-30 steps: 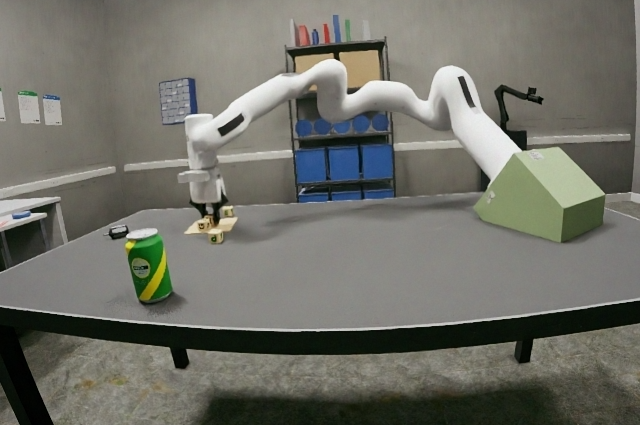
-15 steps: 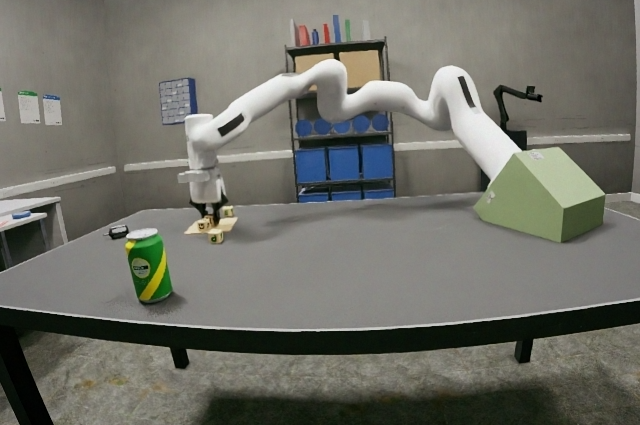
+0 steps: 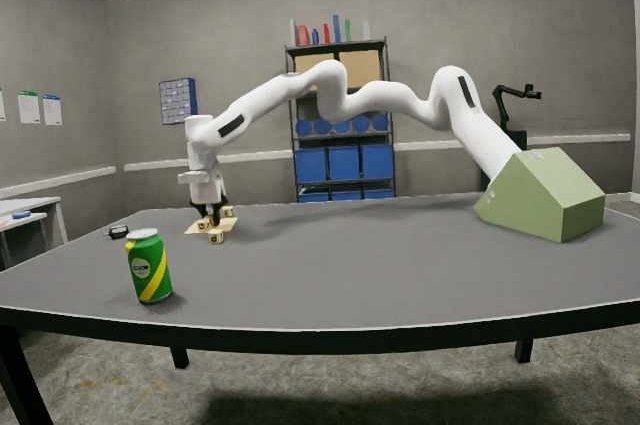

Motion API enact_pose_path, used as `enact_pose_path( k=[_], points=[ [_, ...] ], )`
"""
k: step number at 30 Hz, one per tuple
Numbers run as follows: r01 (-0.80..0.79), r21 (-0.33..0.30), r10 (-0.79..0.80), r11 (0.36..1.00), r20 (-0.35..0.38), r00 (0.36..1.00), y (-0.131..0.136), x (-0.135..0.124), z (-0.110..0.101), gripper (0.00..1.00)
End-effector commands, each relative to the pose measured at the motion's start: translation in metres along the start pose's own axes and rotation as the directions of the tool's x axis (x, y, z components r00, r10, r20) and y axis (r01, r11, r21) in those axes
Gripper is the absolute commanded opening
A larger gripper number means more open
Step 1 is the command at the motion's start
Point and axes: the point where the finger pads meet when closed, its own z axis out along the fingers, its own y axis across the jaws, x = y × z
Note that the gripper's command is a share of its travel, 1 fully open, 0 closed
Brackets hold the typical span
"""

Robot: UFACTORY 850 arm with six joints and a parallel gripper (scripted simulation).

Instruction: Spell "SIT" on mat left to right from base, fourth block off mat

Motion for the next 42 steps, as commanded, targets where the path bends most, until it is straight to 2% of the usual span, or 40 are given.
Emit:
enact_pose_path(
  k=[1, 41, 42],
  points=[
    [-0.001, -0.002, 0.001, 1.0, -0.001, 1.0, 0.0008, -0.0001, -0.0007, 0.28],
    [-0.001, -0.002, 0.001, 1.0, -0.001, 1.0, 0.0008, -0.0001, -0.0006, 0.28],
    [-0.001, -0.002, 0.001, 1.0, -0.001, 1.0, 0.0008, -0.0001, -0.0006, 0.32]
  ],
)
